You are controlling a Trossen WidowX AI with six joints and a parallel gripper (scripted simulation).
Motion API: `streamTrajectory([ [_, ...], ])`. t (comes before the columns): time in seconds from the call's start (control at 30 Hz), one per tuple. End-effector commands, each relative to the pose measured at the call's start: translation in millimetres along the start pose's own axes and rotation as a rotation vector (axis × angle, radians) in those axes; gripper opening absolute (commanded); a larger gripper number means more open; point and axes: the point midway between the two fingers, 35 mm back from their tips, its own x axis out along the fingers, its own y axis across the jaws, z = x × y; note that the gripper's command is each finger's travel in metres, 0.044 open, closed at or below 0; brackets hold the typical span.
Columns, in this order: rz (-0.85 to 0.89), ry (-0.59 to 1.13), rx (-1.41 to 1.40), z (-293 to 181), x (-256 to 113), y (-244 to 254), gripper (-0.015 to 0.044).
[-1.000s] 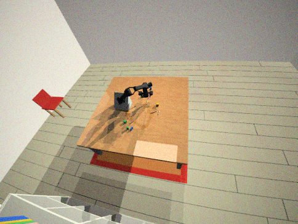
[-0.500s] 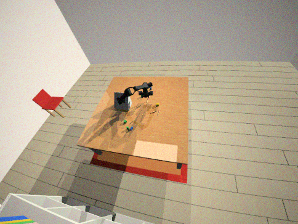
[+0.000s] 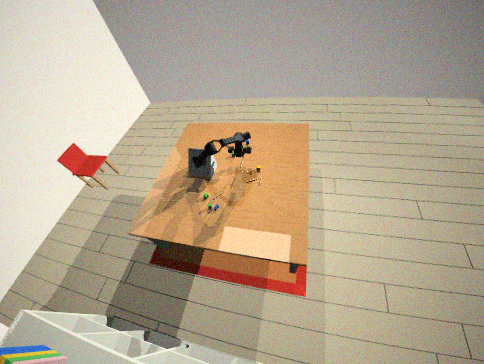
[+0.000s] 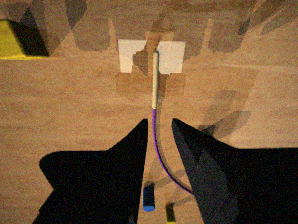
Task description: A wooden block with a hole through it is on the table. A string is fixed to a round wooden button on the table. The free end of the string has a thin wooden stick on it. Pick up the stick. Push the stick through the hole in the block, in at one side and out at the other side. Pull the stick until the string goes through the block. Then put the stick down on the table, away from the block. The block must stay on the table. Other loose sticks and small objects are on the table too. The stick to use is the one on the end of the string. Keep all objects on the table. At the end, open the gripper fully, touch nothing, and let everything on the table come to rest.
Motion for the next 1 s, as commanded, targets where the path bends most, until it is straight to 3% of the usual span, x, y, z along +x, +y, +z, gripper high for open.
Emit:
streamTrajectory([
  [0.0, 0.005, -0.003, 0.004, 0, 3, 1, 0.0123],
  [0.97, 0.005, -0.005, 0.004, 1, 51, 2, 0.0123],
])
